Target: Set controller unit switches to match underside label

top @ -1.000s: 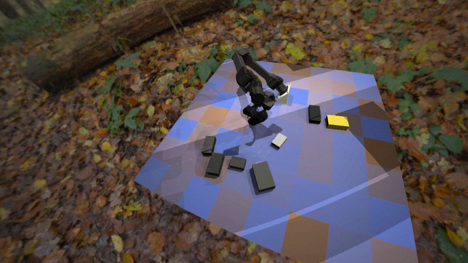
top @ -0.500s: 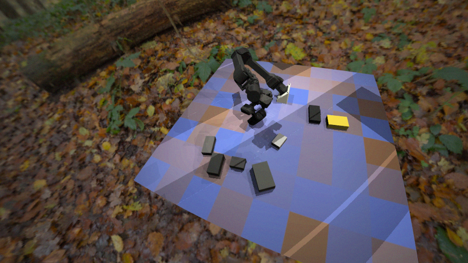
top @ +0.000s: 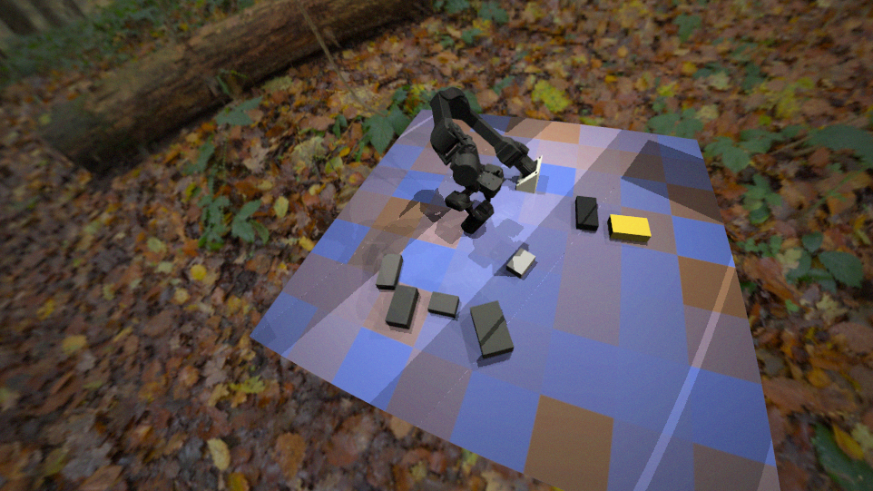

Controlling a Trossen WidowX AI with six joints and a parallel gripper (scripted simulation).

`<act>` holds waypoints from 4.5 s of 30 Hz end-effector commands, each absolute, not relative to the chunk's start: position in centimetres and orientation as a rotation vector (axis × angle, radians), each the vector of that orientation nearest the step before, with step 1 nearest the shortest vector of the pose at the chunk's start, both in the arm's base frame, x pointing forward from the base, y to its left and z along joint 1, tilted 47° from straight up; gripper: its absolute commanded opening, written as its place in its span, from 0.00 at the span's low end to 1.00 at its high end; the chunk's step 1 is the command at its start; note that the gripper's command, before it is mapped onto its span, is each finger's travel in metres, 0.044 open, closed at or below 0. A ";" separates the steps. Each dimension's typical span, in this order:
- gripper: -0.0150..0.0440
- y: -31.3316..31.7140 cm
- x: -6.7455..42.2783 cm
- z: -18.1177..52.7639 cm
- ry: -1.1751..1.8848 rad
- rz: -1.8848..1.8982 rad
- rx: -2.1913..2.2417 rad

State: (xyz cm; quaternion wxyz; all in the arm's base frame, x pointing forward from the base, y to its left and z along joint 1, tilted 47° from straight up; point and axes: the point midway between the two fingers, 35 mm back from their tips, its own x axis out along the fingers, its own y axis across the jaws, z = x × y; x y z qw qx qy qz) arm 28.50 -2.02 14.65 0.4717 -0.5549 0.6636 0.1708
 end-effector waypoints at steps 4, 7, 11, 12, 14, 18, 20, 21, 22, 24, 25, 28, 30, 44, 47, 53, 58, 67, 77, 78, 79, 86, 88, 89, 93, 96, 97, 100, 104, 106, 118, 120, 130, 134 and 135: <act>0.83 -2.8 28.0 15.2 1.631 0.425 -1.358; 0.83 -3.0 27.9 15.4 1.626 0.429 -1.356; 0.83 -3.1 27.8 15.6 1.619 0.434 -1.352; 0.83 -3.2 27.7 15.7 1.617 0.435 -1.352; 0.83 -3.3 27.6 15.8 1.613 0.438 -1.350; 0.83 -3.5 27.5 16.1 1.607 0.443 -1.346; 0.83 -3.6 27.4 16.2 1.603 0.445 -1.345; 0.83 -3.6 27.4 16.3 1.602 0.447 -1.344; 0.83 -3.7 27.3 16.3 1.600 0.448 -1.343; 0.83 -3.8 27.3 16.5 1.598 0.449 -1.342; 0.83 -3.8 27.2 16.5 1.599 0.448 -1.343; 0.83 -3.9 27.1 16.7 1.604 0.445 -1.345; 0.83 -4.0 27.1 16.8 1.608 0.442 -1.347; 0.83 -4.6 26.6 17.6 1.631 0.425 -1.359; 0.83 -4.7 26.5 17.7 1.637 0.421 -1.362; 0.83 -5.0 26.3 18.0 1.648 0.412 -1.367; 0.83 -5.2 26.2 18.3 1.657 0.405 -1.372; 0.83 -5.7 25.9 18.7 1.674 0.392 -1.380; 0.83 -6.2 25.5 19.2 1.693 0.377 -1.390; 0.83 -6.2 25.5 19.2 1.695 0.376 -1.391; 0.83 -6.3 25.5 19.3 1.697 0.374 -1.392; 0.83 -6.6 25.2 19.6 1.712 0.362 -1.400; 0.83 -6.7 25.2 19.7 1.716 0.359 -1.401; 0.83 -6.8 25.1 19.7 1.717 0.358 -1.402; 0.83 -7.0 25.0 19.9 1.725 0.352 -1.406; 0.83 -7.2 24.9 20.0 1.732 0.346 -1.410; 0.83 -7.2 24.9 20.0 1.734 0.344 -1.411; 0.83 -7.4 24.8 20.1 1.740 0.340 -1.413; 0.83 -7.6 24.6 20.3 1.747 0.334 -1.417; 0.83 -7.7 24.6 20.4 1.751 0.331 -1.419; 0.83 -8.4 24.2 20.8 1.775 0.311 -1.431; 0.83 -8.5 24.1 20.8 1.780 0.307 -1.433; 0.83 -9.1 23.8 21.2 1.799 0.290 -1.442; 0.83 -9.4 23.7 21.3 1.807 0.284 -1.446; 0.83 -9.4 23.7 21.3 1.808 0.283 -1.447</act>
